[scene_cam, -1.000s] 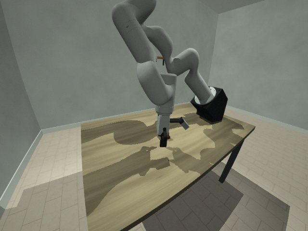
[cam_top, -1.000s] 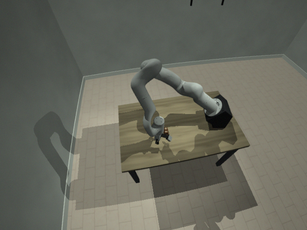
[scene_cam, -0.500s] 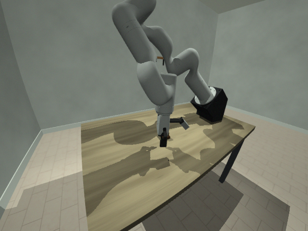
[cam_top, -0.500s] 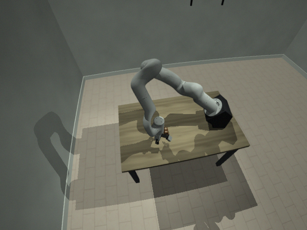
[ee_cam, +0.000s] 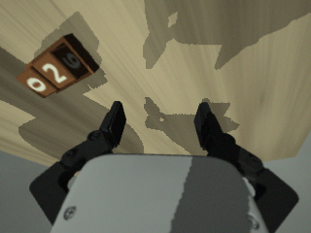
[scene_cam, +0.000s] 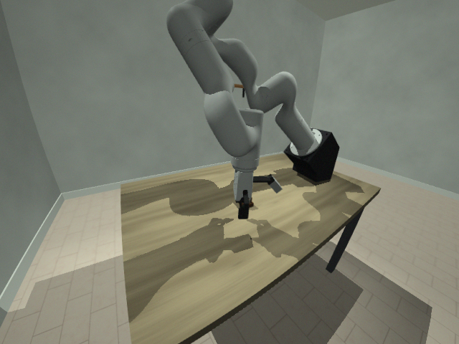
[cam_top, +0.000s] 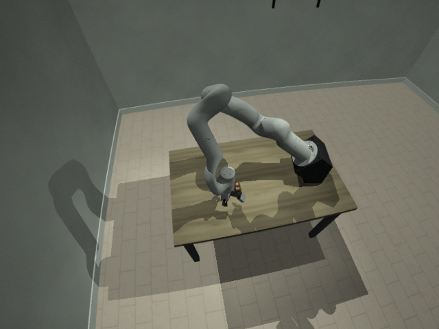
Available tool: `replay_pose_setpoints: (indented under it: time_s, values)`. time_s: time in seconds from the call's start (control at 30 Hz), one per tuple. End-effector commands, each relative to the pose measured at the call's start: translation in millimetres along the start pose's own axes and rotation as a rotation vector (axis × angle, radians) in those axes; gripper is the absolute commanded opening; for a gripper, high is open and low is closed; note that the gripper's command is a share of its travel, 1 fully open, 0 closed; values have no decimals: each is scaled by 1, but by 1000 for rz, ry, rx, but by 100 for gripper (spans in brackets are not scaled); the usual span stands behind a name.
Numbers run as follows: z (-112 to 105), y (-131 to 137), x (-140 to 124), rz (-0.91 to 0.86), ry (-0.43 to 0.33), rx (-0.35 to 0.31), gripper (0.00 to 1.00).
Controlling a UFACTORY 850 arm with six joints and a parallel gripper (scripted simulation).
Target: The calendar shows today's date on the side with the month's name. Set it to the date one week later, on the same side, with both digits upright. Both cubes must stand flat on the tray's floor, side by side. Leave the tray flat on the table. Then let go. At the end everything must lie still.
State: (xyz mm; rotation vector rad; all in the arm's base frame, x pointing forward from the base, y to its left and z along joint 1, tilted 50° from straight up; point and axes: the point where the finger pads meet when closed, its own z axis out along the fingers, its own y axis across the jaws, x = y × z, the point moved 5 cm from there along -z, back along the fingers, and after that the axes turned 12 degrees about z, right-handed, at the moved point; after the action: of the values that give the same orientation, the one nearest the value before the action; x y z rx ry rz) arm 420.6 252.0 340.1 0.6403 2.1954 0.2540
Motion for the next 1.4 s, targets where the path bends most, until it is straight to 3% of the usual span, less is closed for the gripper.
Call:
replay_pose_setpoints:
  time_s: [0.0, 0.27, 0.37, 0.53, 0.8, 0.9, 1.13, 1.37]
  values:
    - [0, 0, 0, 8, 0, -1, 100]
    - [0, -5, -5, 262, 0, -1, 100]
    - [0, -21, -18, 262, 0, -1, 100]
    - [0, -22, -18, 268, 0, -1, 100]
    - [0, -25, -21, 513, 0, -1, 100]
    - [0, -42, -34, 524, 0, -1, 100]
    - [0, -44, -36, 543, 0, -1, 100]
    - [0, -48, -39, 779, 0, -1, 100]
